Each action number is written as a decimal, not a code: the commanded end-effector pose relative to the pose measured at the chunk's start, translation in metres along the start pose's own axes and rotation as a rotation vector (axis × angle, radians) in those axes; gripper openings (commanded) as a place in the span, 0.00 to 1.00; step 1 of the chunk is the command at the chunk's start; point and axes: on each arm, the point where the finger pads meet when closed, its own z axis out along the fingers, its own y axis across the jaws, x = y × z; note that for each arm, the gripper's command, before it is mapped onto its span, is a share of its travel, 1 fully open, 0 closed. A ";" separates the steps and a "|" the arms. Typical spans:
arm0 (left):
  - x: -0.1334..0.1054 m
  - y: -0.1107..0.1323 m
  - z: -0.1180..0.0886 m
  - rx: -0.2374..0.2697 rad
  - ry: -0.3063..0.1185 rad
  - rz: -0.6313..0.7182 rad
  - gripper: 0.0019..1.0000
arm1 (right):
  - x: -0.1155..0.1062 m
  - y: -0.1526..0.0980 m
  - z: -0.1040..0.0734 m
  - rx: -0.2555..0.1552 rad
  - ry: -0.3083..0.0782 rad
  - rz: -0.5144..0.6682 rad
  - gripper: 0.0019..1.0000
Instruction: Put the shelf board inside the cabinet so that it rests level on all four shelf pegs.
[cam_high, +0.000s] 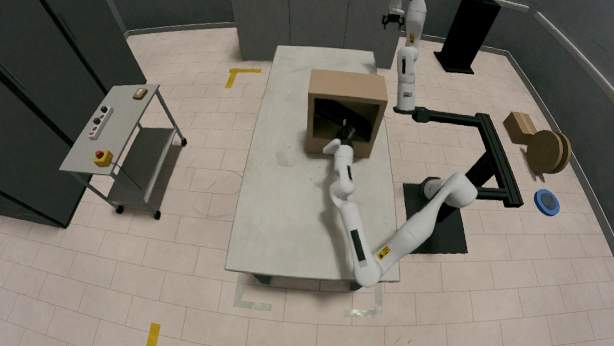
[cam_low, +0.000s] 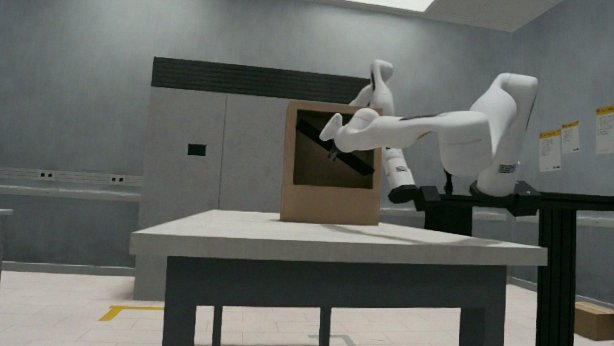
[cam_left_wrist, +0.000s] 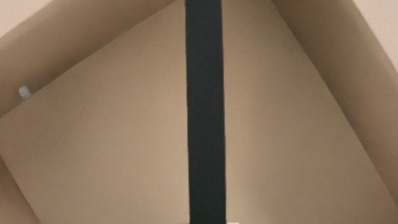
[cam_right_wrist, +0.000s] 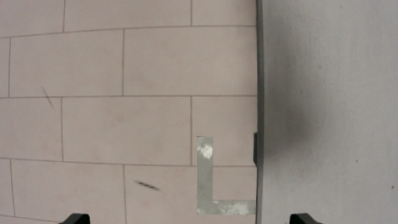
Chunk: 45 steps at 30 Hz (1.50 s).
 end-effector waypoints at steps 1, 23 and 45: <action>0.001 0.000 0.009 0.001 0.001 0.001 0.19 | 0.000 0.000 0.000 0.000 -0.001 0.000 1.00; 0.001 0.000 0.049 0.001 0.001 0.001 0.19 | 0.000 0.000 0.000 0.000 -0.001 0.000 1.00; 0.001 0.000 0.050 0.000 0.001 -0.020 0.19 | 0.000 0.000 0.000 0.000 -0.001 0.000 1.00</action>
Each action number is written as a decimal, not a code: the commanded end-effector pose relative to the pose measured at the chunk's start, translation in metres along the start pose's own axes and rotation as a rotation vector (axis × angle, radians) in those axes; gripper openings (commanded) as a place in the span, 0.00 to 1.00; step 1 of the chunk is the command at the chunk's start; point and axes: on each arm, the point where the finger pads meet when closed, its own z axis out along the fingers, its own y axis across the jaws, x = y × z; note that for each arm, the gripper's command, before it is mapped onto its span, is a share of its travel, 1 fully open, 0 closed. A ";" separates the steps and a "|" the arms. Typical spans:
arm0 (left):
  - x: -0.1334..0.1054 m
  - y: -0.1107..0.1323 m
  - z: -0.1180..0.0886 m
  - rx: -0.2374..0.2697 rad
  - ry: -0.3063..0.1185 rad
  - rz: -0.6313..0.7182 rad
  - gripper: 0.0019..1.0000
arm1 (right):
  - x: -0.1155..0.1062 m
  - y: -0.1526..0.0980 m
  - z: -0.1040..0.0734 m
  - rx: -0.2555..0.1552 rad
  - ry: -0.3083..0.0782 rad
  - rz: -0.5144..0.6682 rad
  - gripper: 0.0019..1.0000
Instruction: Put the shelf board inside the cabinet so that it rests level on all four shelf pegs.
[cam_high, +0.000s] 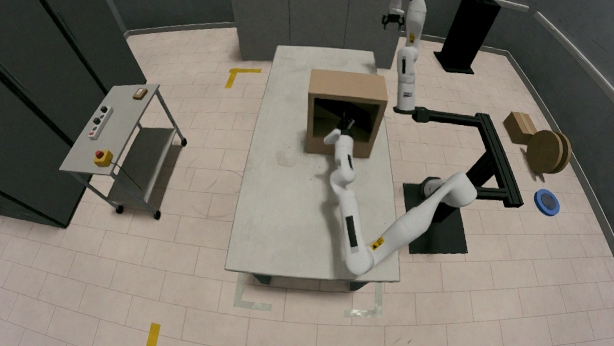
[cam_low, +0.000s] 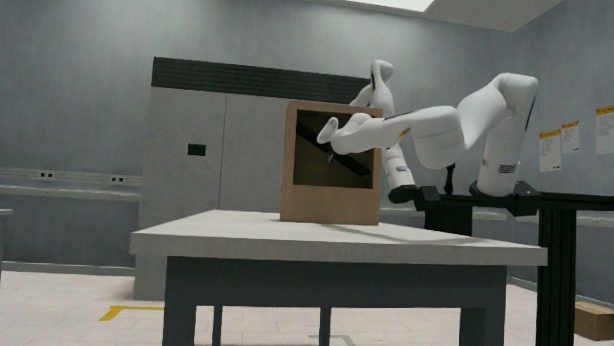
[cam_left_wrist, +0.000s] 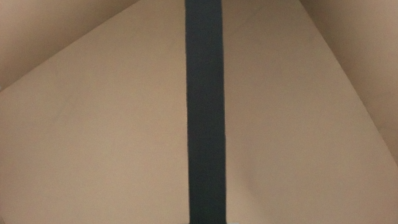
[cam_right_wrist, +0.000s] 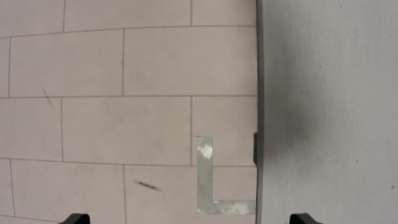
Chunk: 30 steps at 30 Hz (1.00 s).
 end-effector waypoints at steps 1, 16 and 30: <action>0.001 0.001 0.000 -0.001 0.000 -0.012 0.19 | 0.000 0.000 0.000 0.000 -0.001 0.000 1.00; 0.000 0.002 0.000 -0.003 -0.001 -0.122 0.19 | 0.000 0.000 0.000 0.000 -0.001 0.000 1.00; 0.000 0.002 0.000 -0.004 -0.001 -0.277 0.19 | 0.000 0.000 0.000 0.000 -0.001 0.000 1.00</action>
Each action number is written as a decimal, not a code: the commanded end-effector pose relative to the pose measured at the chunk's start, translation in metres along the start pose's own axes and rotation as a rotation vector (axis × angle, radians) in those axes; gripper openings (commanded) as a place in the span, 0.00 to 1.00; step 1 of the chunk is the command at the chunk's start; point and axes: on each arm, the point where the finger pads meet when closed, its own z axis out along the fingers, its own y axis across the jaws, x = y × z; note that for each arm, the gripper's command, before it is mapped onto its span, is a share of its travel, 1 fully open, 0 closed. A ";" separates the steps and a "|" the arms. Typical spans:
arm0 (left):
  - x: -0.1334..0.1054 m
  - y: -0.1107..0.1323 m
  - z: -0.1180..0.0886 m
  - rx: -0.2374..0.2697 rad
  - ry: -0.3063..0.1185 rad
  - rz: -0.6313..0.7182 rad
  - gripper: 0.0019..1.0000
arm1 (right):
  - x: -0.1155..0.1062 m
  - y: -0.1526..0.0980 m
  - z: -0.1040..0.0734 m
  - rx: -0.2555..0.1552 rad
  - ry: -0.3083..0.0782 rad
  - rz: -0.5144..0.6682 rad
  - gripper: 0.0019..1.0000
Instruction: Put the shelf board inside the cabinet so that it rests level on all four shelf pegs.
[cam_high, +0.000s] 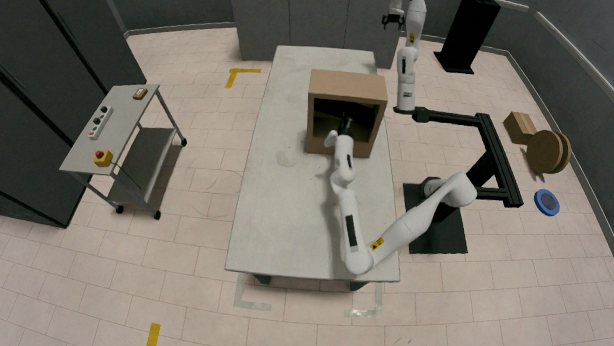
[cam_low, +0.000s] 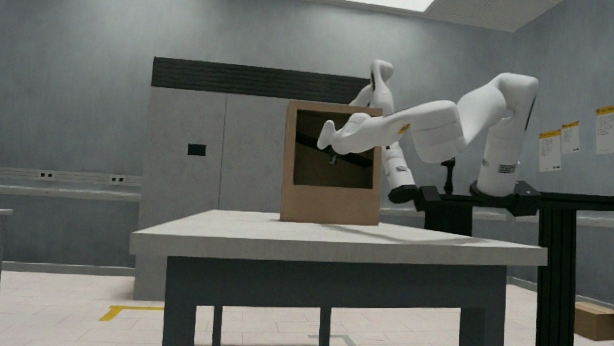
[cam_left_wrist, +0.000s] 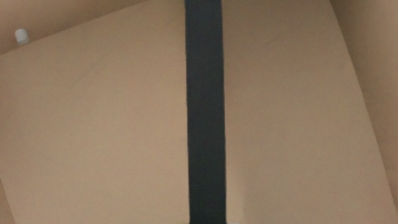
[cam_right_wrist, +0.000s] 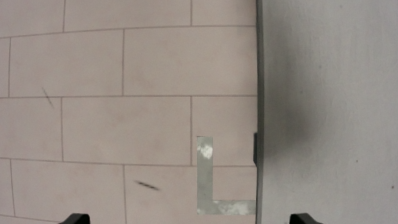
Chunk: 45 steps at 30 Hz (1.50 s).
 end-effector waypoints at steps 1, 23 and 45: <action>0.000 0.001 0.000 0.000 0.000 -0.050 0.19 | 0.000 0.000 0.000 0.000 -0.001 0.000 1.00; 0.001 0.000 0.000 0.002 0.003 -0.257 0.19 | 0.000 0.000 0.000 0.000 -0.001 0.000 1.00; 0.001 0.000 0.000 0.003 0.004 -0.288 0.19 | 0.000 0.000 0.000 0.000 -0.001 0.000 1.00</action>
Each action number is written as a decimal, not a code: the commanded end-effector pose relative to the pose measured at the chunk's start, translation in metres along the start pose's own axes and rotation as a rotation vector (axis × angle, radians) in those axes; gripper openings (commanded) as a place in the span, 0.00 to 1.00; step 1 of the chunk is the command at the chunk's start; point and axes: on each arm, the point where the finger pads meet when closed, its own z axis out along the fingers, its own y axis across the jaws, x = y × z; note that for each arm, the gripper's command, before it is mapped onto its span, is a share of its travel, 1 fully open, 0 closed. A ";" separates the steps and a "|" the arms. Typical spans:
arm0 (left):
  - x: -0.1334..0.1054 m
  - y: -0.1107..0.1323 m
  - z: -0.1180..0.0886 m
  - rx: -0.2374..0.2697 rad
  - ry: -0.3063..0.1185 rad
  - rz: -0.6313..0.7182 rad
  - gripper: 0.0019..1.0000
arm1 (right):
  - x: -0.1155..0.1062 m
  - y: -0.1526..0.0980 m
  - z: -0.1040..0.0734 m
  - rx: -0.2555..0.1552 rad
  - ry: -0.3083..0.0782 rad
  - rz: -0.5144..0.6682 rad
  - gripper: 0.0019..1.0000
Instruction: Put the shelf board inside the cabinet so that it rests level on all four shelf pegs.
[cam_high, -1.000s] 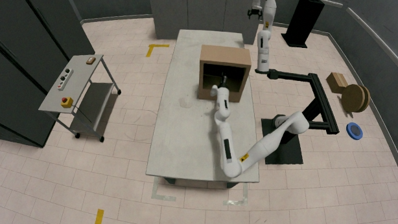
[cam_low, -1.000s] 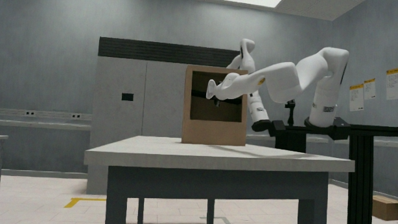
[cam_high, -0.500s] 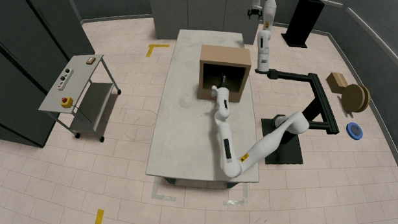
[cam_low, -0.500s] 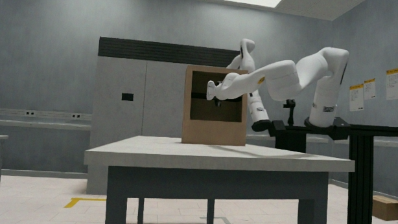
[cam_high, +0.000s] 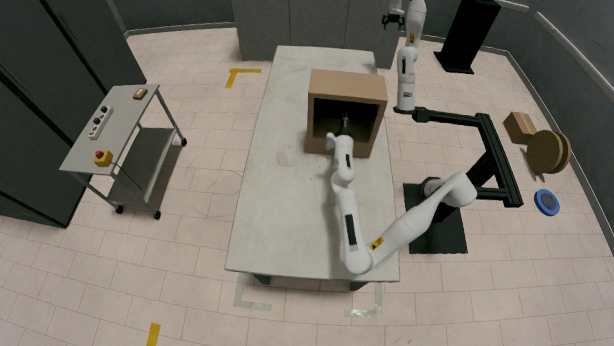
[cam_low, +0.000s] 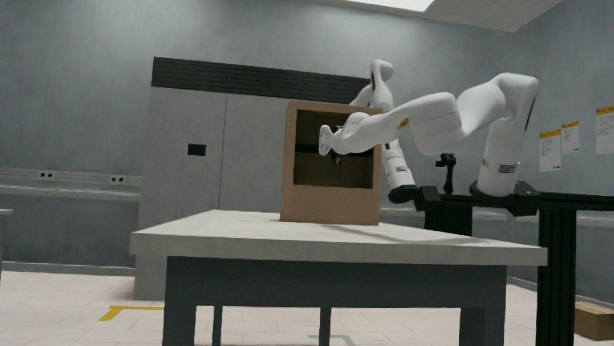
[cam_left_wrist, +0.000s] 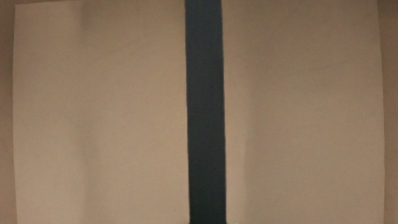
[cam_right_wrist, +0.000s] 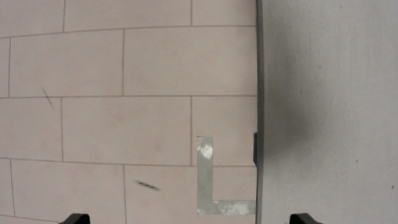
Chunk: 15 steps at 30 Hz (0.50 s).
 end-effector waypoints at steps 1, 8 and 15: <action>0.000 0.001 0.000 -0.001 0.000 0.002 0.19 | 0.000 0.000 0.000 0.000 -0.001 0.000 1.00; 0.000 0.001 0.000 -0.001 0.000 0.002 0.19 | 0.000 0.000 0.000 0.000 -0.001 0.000 1.00; 0.000 -0.002 0.000 -0.001 0.000 0.002 0.19 | 0.000 0.000 0.000 0.000 -0.001 0.000 1.00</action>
